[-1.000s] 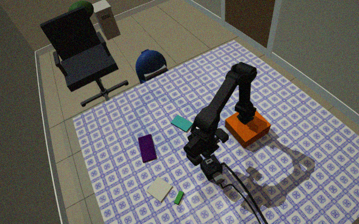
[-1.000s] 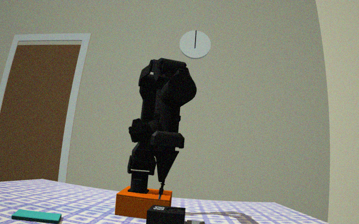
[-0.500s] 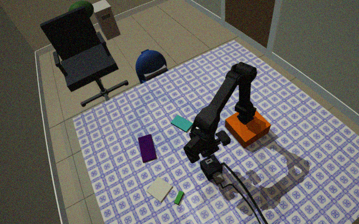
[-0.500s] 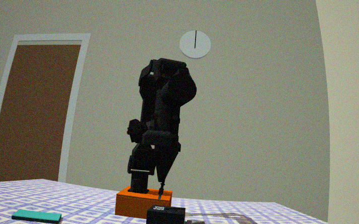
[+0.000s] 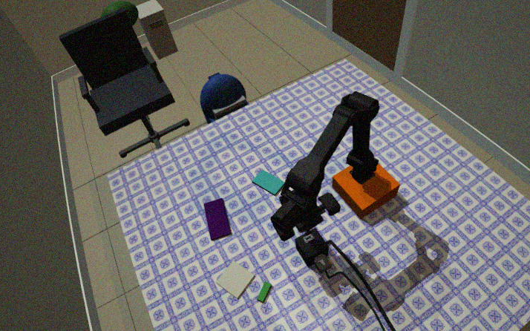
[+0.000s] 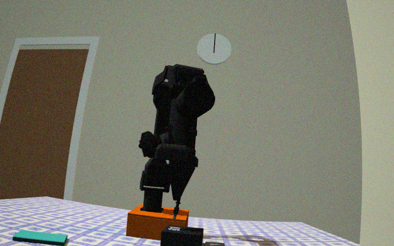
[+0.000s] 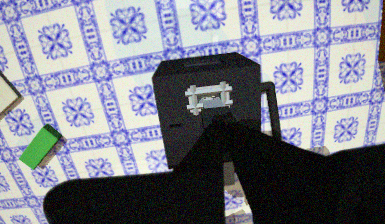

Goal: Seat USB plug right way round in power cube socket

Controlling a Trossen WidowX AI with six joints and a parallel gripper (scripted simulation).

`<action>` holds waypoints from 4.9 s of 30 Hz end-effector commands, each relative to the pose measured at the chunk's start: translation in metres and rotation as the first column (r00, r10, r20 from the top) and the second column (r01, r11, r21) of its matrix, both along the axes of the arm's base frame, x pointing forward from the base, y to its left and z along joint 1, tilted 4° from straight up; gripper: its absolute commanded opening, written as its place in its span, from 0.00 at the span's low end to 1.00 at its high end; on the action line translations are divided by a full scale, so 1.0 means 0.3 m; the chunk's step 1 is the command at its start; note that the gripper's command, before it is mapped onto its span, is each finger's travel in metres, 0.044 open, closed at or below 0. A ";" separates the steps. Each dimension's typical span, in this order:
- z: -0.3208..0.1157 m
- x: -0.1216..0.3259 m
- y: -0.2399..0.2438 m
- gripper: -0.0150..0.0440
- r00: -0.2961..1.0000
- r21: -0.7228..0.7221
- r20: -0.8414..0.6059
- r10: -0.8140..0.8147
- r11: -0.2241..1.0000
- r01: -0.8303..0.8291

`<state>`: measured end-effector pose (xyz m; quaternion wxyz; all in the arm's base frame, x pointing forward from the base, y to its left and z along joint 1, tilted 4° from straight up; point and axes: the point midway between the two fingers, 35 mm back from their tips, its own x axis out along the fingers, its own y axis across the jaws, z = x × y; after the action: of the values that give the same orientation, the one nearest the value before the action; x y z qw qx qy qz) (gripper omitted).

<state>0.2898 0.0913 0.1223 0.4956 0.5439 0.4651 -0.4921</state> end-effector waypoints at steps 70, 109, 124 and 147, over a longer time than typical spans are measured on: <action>-0.029 0.002 -0.005 0.25 1.000 0.053 0.006 0.017 0.998 -0.017; -0.045 0.004 -0.009 0.25 1.000 0.074 0.008 0.023 0.997 -0.023; -0.051 0.004 -0.009 0.25 1.000 0.074 0.008 0.023 0.997 -0.023; -0.060 0.005 -0.009 0.25 1.000 0.074 0.008 0.023 0.997 -0.023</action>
<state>0.2914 0.0880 0.1051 0.4829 0.5585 0.4852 -0.4684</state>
